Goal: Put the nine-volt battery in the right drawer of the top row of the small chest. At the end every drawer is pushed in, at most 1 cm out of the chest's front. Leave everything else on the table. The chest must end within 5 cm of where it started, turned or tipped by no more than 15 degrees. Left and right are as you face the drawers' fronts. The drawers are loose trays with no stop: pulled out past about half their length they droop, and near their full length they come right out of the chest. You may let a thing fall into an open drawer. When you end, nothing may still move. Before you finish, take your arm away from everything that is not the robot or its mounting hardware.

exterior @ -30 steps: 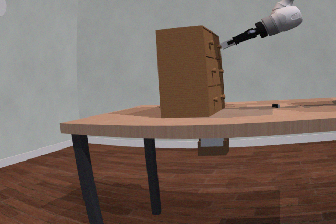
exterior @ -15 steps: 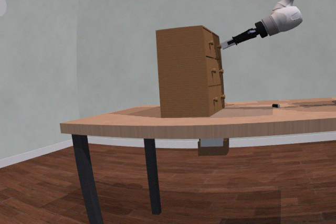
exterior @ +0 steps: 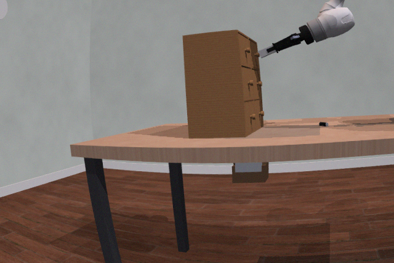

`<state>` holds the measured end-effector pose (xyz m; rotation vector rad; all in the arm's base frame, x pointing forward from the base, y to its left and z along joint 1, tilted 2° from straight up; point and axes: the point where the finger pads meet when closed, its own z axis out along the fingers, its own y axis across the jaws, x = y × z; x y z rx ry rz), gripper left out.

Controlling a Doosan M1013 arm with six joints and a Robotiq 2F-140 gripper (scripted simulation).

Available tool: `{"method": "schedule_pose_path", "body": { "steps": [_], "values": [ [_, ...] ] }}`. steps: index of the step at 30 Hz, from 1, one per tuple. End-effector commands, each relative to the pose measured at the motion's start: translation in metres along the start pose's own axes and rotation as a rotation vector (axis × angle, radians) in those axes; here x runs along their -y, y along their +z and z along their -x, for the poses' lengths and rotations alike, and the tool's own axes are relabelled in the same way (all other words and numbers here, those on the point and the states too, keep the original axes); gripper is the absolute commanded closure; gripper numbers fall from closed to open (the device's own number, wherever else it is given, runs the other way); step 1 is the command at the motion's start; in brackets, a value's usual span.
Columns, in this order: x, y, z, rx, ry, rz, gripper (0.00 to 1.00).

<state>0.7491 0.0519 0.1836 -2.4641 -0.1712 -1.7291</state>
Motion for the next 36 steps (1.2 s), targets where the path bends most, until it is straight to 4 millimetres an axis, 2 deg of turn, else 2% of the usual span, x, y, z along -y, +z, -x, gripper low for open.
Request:
{"method": "schedule_pose_path", "body": {
  "steps": [1,25,36],
  "values": [
    [0.000,0.000,0.000,0.000,0.000,0.000,1.00],
    [0.000,-0.004,0.001,0.000,0.000,0.000,1.00],
    [0.000,-0.045,0.016,0.000,0.000,0.000,1.00]
  ]
}}
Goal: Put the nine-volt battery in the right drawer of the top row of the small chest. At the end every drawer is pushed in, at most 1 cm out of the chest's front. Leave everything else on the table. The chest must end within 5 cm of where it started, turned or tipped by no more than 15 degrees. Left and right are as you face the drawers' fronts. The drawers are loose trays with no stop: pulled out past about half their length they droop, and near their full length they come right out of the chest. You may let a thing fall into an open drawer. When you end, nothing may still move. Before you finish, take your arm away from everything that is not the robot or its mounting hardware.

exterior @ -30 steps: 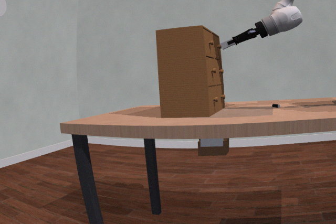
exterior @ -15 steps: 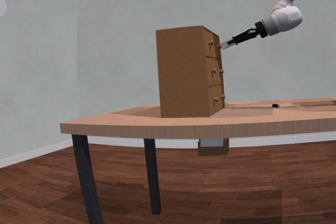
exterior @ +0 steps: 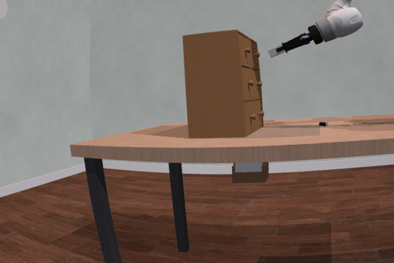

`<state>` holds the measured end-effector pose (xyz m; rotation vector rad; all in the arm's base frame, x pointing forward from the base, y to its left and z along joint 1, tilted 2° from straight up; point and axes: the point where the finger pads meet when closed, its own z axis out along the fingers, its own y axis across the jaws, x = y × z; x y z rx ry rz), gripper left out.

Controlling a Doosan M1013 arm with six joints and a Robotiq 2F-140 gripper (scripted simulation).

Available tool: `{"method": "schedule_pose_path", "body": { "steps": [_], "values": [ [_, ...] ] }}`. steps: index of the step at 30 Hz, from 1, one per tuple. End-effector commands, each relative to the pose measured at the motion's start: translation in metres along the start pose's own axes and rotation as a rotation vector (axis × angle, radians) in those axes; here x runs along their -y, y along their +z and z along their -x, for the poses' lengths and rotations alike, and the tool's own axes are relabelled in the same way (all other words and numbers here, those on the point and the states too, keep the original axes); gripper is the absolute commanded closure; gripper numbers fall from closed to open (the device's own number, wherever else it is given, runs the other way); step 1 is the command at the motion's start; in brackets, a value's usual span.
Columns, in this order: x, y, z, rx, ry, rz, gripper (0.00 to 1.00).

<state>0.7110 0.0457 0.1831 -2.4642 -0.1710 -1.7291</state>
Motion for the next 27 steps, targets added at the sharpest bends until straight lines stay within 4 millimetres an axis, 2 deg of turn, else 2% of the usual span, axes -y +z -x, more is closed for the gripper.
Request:
{"method": "schedule_pose_path", "body": {
  "steps": [1,9,17,20,27],
  "values": [
    [0.000,-0.010,0.003,0.000,0.000,0.000,1.00],
    [0.000,-0.015,0.003,0.000,0.000,0.000,1.00],
    [0.000,-0.054,0.002,0.000,0.000,0.000,1.00],
    [0.000,-0.063,0.002,0.000,0.000,0.000,1.00],
    [0.000,-0.065,0.002,0.000,0.000,0.000,1.00]
  ]
}}
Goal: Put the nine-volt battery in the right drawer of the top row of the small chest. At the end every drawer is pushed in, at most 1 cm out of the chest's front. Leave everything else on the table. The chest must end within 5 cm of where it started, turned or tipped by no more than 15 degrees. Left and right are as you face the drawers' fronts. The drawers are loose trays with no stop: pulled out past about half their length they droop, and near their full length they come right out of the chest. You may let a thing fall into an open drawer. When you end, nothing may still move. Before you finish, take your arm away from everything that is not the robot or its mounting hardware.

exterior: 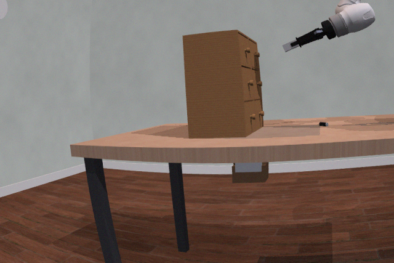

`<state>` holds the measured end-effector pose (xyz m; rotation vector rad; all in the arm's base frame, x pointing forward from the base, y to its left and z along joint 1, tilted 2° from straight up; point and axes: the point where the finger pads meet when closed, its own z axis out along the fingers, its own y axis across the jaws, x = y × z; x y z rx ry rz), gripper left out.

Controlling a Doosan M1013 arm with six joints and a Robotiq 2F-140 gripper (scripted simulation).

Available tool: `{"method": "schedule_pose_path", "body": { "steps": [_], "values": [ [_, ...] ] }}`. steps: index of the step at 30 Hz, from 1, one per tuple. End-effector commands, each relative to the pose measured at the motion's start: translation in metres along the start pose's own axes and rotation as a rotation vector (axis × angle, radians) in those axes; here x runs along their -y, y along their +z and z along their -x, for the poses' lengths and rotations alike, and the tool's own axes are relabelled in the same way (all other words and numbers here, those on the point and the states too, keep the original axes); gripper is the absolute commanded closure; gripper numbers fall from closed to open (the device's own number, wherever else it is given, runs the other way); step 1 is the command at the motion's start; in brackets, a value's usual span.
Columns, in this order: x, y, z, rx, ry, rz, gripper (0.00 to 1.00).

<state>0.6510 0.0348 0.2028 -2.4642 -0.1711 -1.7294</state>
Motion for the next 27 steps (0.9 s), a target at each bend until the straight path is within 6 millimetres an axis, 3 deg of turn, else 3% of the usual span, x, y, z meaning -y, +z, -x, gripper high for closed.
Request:
{"method": "schedule_pose_path", "body": {
  "steps": [1,27],
  "values": [
    [0.000,-0.001,0.000,0.000,0.000,0.000,1.00],
    [0.000,-0.016,-0.007,0.145,0.000,0.000,1.00]
  ]
}}
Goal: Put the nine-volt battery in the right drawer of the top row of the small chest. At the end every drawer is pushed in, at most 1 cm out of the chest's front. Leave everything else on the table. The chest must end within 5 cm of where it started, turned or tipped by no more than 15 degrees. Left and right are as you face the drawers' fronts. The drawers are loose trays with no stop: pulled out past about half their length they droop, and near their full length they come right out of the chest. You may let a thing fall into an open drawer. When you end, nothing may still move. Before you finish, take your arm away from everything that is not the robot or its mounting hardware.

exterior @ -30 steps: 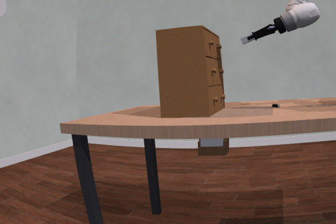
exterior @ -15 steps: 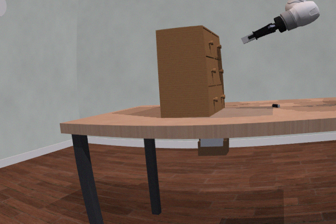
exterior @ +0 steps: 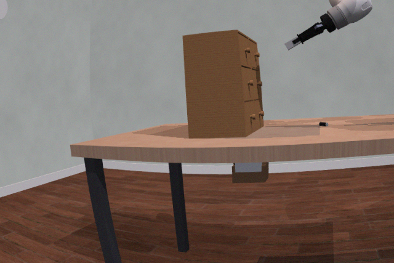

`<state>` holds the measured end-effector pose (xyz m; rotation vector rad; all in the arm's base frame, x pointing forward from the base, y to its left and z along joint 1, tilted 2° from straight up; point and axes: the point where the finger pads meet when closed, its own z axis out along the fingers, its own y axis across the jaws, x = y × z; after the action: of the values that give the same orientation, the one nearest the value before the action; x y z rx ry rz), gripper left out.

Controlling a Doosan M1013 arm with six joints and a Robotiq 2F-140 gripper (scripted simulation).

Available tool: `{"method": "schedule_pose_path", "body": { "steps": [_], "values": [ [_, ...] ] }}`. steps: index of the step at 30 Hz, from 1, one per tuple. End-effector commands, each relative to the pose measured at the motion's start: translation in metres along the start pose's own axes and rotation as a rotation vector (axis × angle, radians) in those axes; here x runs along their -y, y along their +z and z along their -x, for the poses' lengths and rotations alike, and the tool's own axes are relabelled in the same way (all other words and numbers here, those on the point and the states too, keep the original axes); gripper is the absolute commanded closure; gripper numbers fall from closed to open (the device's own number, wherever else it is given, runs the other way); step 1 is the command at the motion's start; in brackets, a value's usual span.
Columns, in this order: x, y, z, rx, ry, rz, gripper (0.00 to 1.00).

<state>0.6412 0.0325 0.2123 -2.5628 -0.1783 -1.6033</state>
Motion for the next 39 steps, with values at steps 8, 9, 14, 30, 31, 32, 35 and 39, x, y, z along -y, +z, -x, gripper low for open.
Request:
{"method": "schedule_pose_path", "body": {
  "steps": [8,9,14,30,31,32,35,39],
  "values": [
    [0.001,-0.010,-0.003,0.094,0.002,-0.008,1.00],
    [0.001,-0.010,-0.003,0.103,0.002,-0.010,1.00],
    [0.001,-0.015,-0.005,0.144,0.001,-0.009,1.00],
    [0.001,-0.027,-0.009,0.254,0.001,-0.010,1.00],
    [0.001,-0.028,-0.010,0.263,0.001,-0.011,1.00],
    [0.001,-0.029,-0.010,0.272,0.001,-0.010,1.00],
    [0.001,-0.033,-0.011,0.303,0.001,-0.010,1.00],
    [0.000,-0.035,-0.012,0.326,0.001,-0.009,1.00]
  ]
}}
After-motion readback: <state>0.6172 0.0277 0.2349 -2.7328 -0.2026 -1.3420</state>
